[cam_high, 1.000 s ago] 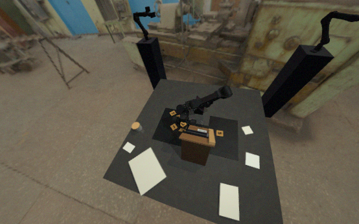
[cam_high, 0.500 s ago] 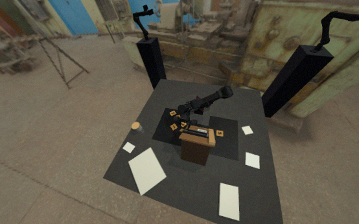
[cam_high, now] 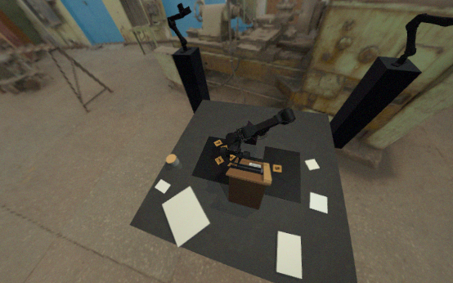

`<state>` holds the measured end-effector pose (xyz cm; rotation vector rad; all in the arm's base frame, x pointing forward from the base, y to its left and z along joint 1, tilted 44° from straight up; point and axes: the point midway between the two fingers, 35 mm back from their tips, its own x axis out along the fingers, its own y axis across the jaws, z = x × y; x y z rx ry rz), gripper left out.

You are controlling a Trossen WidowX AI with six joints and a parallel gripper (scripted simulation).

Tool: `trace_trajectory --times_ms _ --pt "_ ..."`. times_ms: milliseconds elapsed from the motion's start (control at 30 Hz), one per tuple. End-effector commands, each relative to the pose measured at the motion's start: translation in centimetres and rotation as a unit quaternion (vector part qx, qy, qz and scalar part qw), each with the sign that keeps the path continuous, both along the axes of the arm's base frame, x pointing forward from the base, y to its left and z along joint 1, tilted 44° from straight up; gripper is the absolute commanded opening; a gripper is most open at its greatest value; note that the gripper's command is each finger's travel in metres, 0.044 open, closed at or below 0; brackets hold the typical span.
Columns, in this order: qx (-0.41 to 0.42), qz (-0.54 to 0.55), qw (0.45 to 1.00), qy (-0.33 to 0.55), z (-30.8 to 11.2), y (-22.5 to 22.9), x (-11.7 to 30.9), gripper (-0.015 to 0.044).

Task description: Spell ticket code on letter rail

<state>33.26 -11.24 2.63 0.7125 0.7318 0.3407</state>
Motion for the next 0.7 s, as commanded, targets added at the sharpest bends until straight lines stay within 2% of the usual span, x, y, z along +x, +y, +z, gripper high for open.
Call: trace_trajectory --times_ms 0,667 --pt "-0.004 -0.002 1.0 -0.003 0.45 0.04 0.06 0.0" --pt "-0.004 -0.002 1.0 -0.003 0.75 0.67 -0.02 0.0"
